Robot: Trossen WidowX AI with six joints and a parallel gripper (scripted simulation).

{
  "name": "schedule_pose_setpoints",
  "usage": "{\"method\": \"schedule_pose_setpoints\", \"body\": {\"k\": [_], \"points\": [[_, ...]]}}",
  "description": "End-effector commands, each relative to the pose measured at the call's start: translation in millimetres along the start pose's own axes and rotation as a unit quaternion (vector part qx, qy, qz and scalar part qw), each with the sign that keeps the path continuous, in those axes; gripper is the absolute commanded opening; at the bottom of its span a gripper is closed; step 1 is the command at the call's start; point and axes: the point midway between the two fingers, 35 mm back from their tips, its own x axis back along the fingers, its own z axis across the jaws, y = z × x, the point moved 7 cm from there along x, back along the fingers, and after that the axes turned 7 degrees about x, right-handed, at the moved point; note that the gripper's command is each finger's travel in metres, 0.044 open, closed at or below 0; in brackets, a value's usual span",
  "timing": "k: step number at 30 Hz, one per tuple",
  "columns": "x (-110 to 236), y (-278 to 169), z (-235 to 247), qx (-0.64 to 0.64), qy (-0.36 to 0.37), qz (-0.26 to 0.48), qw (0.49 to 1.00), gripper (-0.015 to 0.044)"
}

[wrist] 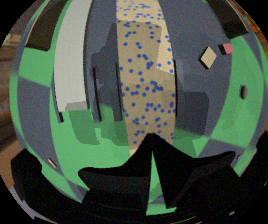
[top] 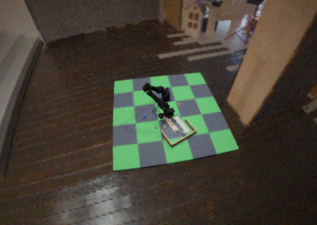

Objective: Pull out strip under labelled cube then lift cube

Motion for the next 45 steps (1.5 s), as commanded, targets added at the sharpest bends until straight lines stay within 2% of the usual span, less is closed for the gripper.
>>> {"method": "schedule_pose_setpoints", "body": {"k": [1, 45], "points": [[-6.0, -11.9, 2.2, 0.006, 0.002, 0.014, 1.0, 0.0], [-4.6, -75.9, 10.3, 0.007, 0.002, 0.015, 1.0, 0.0]]}}
